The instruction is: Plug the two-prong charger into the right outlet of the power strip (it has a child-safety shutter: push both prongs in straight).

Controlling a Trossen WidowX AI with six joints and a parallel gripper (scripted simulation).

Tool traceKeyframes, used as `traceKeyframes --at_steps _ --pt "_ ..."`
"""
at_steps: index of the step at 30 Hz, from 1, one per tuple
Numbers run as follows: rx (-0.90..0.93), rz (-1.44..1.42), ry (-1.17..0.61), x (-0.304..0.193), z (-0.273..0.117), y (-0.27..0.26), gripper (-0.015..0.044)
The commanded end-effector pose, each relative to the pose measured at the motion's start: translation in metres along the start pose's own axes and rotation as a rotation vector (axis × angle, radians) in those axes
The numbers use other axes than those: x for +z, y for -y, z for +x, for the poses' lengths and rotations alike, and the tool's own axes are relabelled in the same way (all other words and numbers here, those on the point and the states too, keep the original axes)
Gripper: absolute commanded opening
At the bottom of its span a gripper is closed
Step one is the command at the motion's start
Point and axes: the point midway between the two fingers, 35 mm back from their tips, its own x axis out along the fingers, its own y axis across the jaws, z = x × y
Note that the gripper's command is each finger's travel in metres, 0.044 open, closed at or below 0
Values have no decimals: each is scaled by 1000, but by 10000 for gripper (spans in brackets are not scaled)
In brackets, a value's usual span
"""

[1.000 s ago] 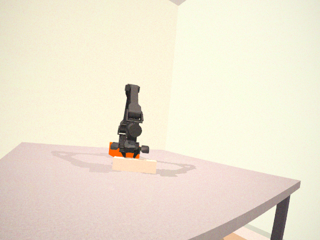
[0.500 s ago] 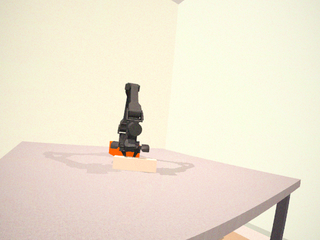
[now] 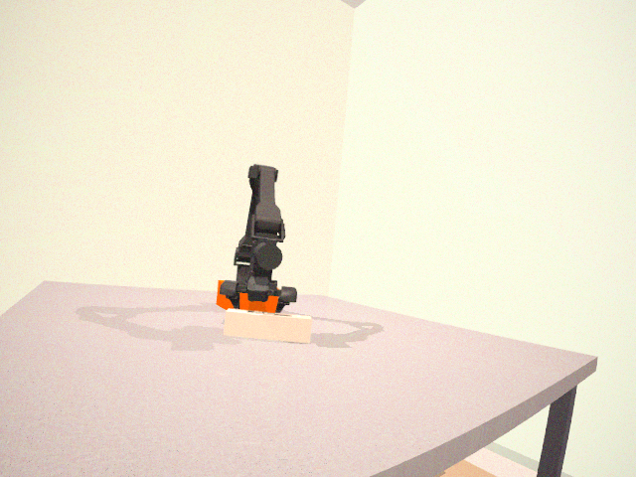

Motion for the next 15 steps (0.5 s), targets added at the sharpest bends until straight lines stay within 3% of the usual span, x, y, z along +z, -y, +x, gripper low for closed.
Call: traceKeyframes --at_steps 1,15 --pt "-1 0 3 -1 0 0 440" --pt "0 1 15 -4 1 0 440"
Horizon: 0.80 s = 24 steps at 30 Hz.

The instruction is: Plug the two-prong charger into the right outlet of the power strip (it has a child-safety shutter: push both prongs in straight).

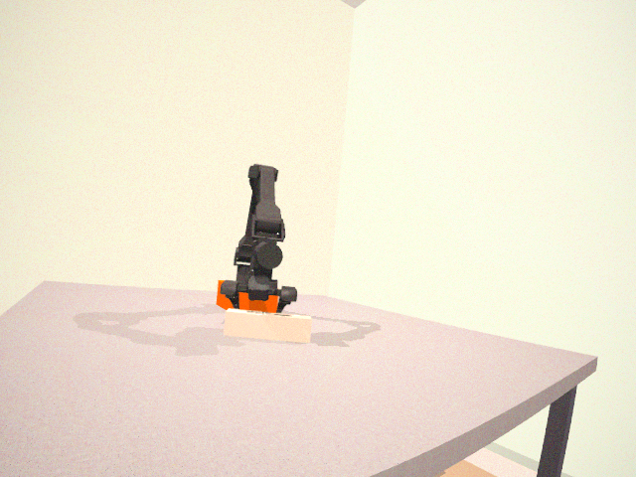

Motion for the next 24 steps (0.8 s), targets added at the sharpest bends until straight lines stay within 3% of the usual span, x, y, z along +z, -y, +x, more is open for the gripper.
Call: traceKeyframes --at_steps 1,24 --pt "-3 4 2 -2 1 1 440" --pt "-2 5 21 -8 2 0 440"
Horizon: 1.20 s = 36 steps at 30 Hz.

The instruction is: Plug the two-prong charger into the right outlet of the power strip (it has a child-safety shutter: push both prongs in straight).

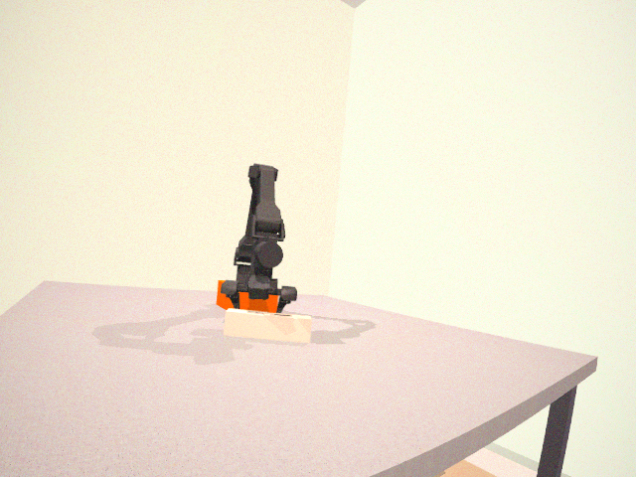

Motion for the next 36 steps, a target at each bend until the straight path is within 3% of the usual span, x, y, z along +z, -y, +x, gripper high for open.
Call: traceKeyframes --at_steps 1,36 --pt "-4 5 2 -2 1 1 440" --pt "-4 5 3 -36 3 -1 440"
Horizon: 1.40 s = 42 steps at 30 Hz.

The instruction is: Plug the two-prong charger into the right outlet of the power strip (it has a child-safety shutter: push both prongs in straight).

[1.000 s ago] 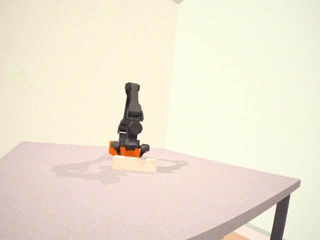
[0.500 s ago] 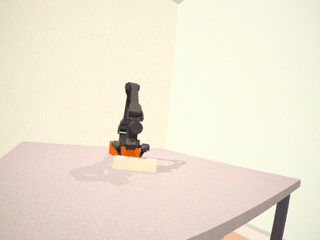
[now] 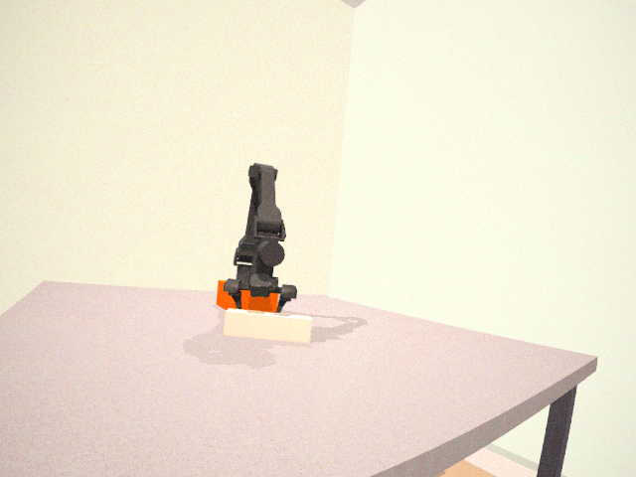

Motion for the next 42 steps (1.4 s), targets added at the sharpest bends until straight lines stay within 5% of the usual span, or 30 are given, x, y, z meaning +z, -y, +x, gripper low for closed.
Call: traceKeyframes --at_steps 1,23,35,42 --pt "-3 4 -2 -6 1 0 440" --pt "-2 -1 6 -26 1 0 440" --pt "-2 1 565 -15 -70 2 440" --pt "1 4 598 -15 -74 2 440"
